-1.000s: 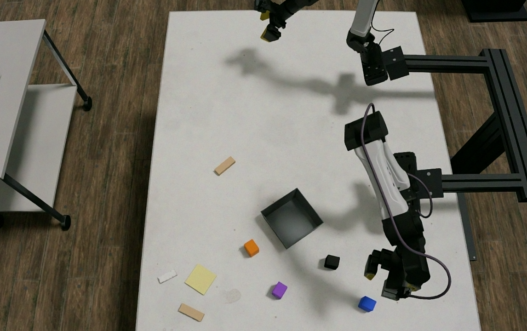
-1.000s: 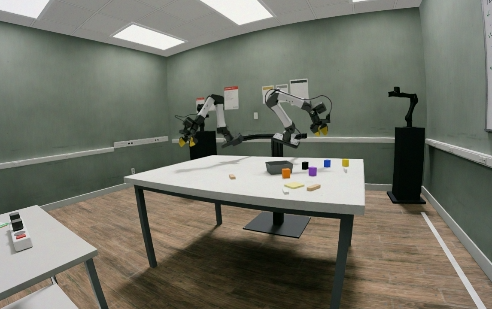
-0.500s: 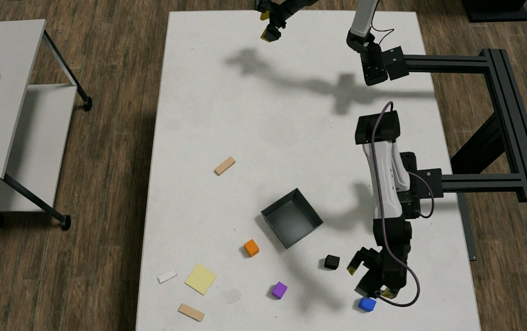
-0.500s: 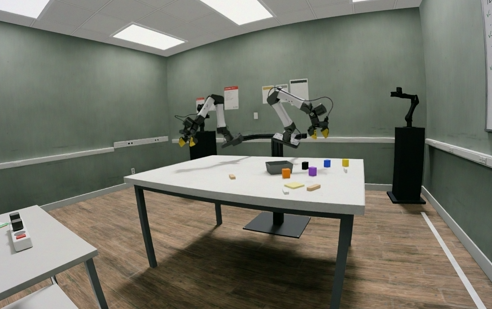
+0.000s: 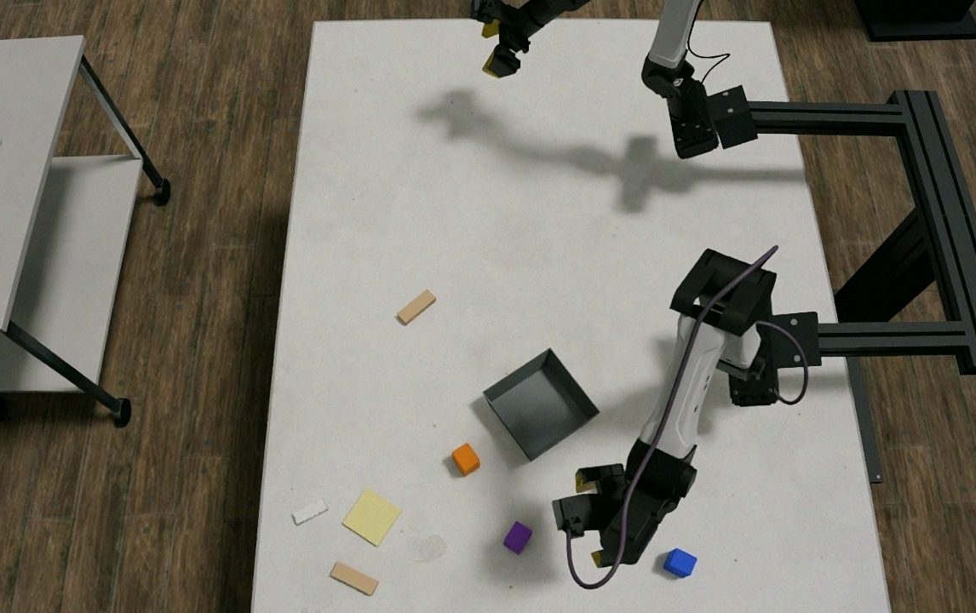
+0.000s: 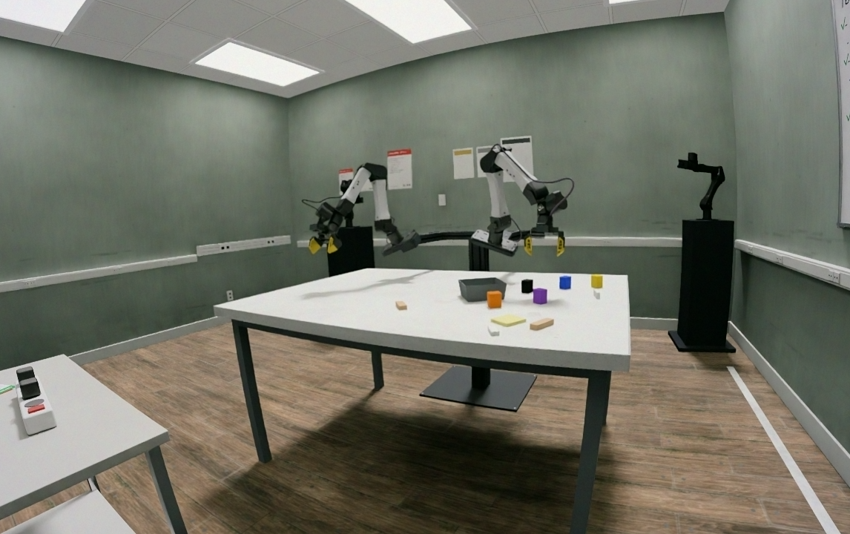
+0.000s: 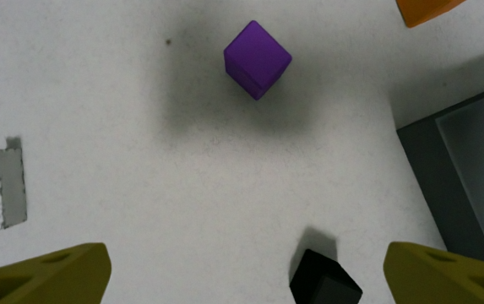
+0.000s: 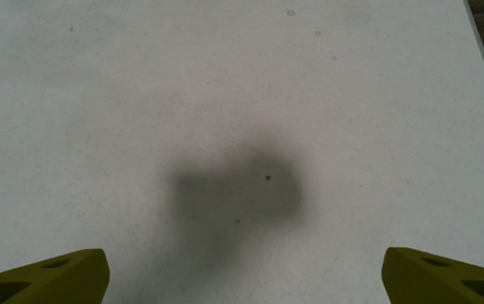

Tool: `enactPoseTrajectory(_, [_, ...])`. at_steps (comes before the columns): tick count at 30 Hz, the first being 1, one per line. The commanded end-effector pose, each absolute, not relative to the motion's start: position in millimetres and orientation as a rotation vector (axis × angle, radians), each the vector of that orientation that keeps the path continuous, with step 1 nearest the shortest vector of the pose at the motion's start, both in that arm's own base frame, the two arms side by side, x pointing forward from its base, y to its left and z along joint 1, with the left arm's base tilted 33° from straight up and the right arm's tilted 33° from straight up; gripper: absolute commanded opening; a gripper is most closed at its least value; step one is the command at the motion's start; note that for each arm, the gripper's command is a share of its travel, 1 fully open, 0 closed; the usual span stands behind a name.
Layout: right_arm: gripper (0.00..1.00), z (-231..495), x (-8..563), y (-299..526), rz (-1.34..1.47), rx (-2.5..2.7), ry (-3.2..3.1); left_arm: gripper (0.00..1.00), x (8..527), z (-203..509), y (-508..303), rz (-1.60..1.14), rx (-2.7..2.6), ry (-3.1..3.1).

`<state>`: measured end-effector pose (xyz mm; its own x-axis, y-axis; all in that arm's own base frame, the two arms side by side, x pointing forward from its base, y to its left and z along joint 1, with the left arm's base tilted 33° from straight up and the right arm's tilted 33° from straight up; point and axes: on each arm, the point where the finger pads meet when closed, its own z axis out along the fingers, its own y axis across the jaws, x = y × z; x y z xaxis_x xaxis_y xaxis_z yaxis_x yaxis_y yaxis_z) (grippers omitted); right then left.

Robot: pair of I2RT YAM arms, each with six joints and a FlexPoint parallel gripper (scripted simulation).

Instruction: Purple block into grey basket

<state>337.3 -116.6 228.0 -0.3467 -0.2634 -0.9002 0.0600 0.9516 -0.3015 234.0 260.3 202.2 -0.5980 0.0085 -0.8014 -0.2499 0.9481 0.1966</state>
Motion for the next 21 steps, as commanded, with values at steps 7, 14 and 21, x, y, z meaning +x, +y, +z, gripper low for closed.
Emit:
enactPoseTrajectory(7, [1.0,237,347,-113,-0.352,-0.156,1.869,1.0,278,217,275,0.387,0.002,2.257])
enactPoseTrajectory(14, [1.0,233,374,-70,-0.318,-0.244,1.856,1.0,305,207,288,0.288,-0.383,2.306])
enactPoseTrajectory(21, [1.0,219,399,-1,-0.251,-0.377,1.845,0.78,324,196,292,0.231,-0.745,2.27])
